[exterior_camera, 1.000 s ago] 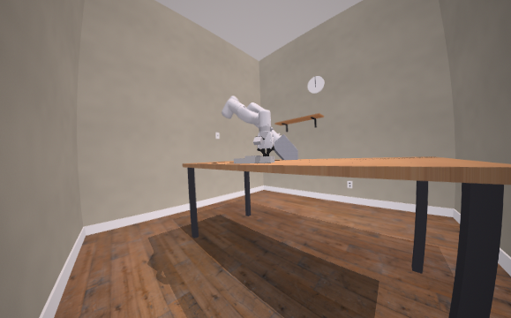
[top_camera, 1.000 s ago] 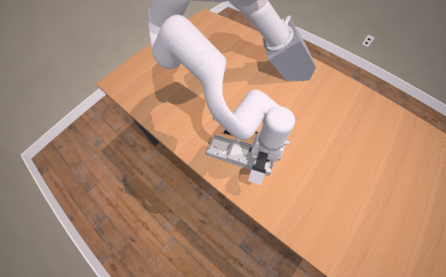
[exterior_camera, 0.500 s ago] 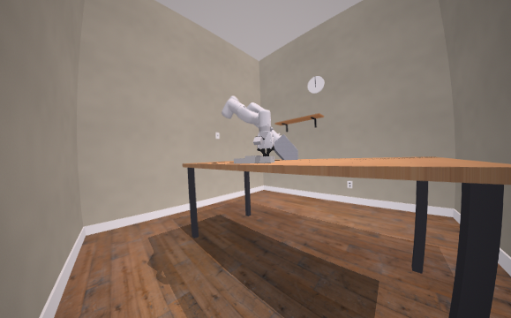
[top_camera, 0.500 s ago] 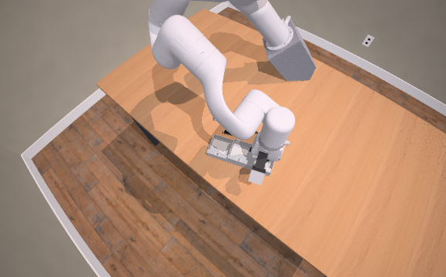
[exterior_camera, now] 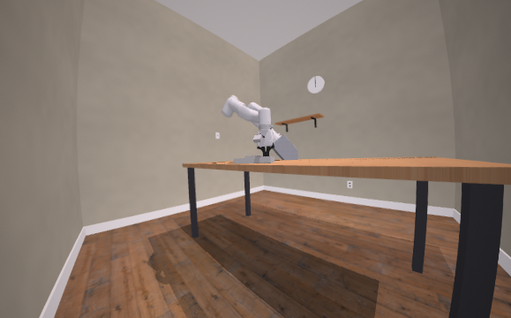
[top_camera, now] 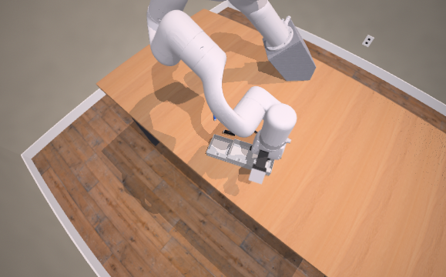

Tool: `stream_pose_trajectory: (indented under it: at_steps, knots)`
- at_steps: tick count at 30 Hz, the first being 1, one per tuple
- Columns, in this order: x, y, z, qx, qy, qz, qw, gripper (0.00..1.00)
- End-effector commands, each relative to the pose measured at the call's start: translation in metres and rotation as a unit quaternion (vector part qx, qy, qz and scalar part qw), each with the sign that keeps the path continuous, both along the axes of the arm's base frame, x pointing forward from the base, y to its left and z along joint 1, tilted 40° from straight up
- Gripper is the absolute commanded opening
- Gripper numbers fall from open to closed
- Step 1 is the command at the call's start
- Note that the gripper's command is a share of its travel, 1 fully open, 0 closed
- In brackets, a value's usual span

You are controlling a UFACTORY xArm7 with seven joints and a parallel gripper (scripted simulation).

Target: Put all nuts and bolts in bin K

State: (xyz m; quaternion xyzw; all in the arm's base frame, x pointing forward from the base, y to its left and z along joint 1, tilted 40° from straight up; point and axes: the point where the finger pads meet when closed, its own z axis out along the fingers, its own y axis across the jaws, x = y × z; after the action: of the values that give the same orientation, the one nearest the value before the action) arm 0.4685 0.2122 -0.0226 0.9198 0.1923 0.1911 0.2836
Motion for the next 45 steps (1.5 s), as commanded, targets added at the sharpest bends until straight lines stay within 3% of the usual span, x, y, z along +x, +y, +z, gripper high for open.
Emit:
stream_pose_trajectory:
  at_steps: [1,10,18,23,27,40,45]
  knots:
    - [-0.003,0.005,0.006,0.002,-0.001,0.002,1.000,0.07]
    - [-0.007,0.009,0.013,0.002,-0.001,0.002,1.000,0.07]
    - [-0.022,0.023,0.037,0.002,-0.001,0.002,1.000,0.07]
    - [-0.022,0.023,0.037,0.002,-0.001,0.002,1.000,0.07]
    - [-0.029,0.031,0.050,0.002,-0.001,0.002,1.000,0.07]
    - [-0.079,0.079,0.133,0.002,-0.001,0.002,1.000,0.07]
    - [-0.079,0.079,0.133,0.002,-0.001,0.002,1.000,0.07]
